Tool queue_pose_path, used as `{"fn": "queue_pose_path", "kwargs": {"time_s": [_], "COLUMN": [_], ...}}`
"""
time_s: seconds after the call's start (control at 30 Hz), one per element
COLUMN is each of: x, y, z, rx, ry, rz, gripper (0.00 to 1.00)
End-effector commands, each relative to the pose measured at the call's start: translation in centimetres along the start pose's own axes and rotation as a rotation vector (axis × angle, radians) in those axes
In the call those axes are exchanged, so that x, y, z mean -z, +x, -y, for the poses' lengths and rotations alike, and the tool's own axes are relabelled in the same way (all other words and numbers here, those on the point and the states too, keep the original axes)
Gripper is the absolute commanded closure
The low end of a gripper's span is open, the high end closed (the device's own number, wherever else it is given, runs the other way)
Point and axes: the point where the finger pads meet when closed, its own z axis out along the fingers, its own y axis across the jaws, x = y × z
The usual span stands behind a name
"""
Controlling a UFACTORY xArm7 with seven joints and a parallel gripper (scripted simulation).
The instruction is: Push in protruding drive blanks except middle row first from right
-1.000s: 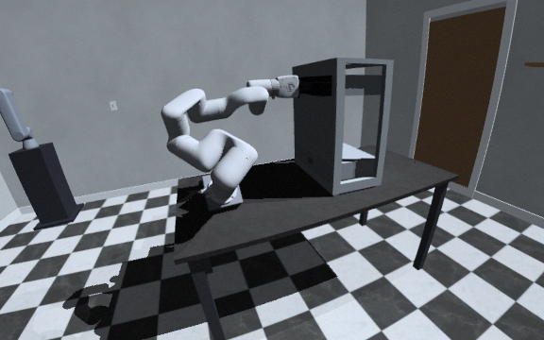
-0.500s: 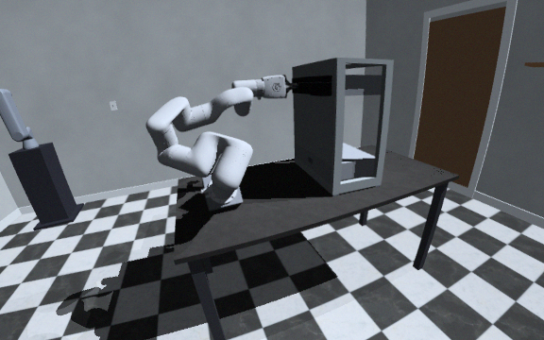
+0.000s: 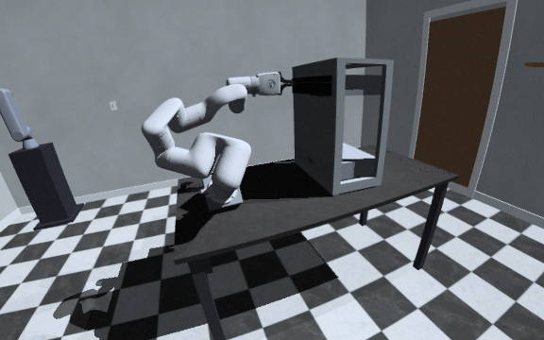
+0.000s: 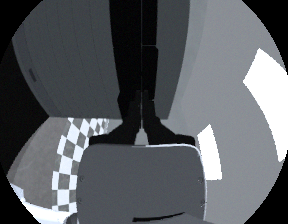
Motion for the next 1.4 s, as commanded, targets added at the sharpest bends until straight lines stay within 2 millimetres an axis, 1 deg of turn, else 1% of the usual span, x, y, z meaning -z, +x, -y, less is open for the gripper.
{"fn": "queue_pose_path", "kwargs": {"time_s": [0.0, 0.1, 0.17, 0.23, 0.43, 0.53, 1.0, 1.37], "x": [0.3, 0.3, -0.1, -0.9, -4.2, -4.9, -5.0, -5.5], "y": [0.0, 0.0, 0.0, 0.0, 0.1, 0.1, 0.1, 0.1], "z": [-1.4, -1.4, -1.4, -1.4, -1.4, -1.4, -1.4, -1.4], "rx": [-0.002, -0.002, -0.002, -0.002, -0.002, -0.002, -0.002, -0.002], "ry": [-0.001, -0.001, -0.001, -0.001, -0.001, -0.001, -0.001, -0.001], "rz": [-0.001, -0.001, -0.001, -0.001, -0.001, -0.001, -0.001, -0.001], "gripper": [1.00, 1.00, 1.00, 1.00, 1.00, 1.00, 1.00, 1.00]}}
